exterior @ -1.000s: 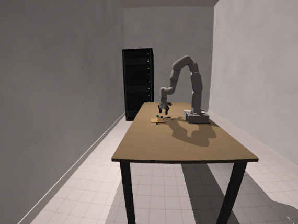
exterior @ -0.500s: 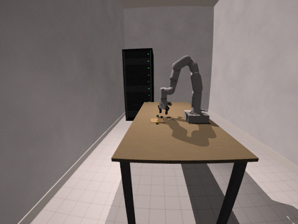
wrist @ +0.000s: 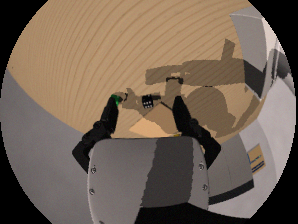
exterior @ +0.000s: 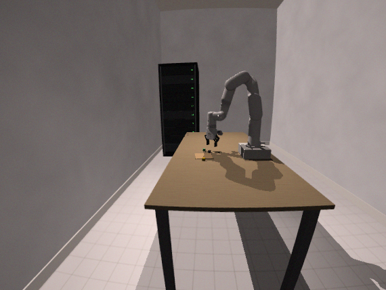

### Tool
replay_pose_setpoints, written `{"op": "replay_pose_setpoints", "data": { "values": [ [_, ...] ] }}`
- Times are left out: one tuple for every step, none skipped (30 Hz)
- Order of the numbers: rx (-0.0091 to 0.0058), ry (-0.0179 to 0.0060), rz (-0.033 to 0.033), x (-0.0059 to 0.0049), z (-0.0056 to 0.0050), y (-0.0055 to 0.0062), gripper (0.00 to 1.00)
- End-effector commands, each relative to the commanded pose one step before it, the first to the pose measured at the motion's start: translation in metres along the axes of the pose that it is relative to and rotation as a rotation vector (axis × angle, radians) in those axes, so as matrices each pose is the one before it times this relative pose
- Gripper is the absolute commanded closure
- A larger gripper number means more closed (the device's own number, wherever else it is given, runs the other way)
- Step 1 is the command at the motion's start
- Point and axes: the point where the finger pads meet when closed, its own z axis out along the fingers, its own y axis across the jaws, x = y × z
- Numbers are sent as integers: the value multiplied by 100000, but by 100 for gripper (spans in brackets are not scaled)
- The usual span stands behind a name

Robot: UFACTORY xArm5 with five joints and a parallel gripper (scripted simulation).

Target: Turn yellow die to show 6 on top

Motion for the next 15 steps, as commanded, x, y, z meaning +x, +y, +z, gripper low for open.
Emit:
{"op": "replay_pose_setpoints", "data": {
  "values": [
    [392,-225,-2,-49,-4016,-136,0],
    [0,0,0,5,-942,-3,0],
    [0,0,0,5,-908,-3,0],
    [0,0,0,5,-847,-1,0],
    [0,0,0,5,-761,-1,0],
    [0,0,0,2,-653,-5,0],
    [0,0,0,4,-532,1,0],
    [0,0,0,1,-401,-4,0],
    [0,0,0,0,0,0,0],
    [0,0,0,0,0,0,0],
    [0,0,0,2,-272,0,0],
    [0,0,0,2,-155,1,0],
    [0,0,0,1,-63,1,0],
    [0,0,0,0,-10,0,0],
    [0,0,3,1,0,0,0]
  ]
}}
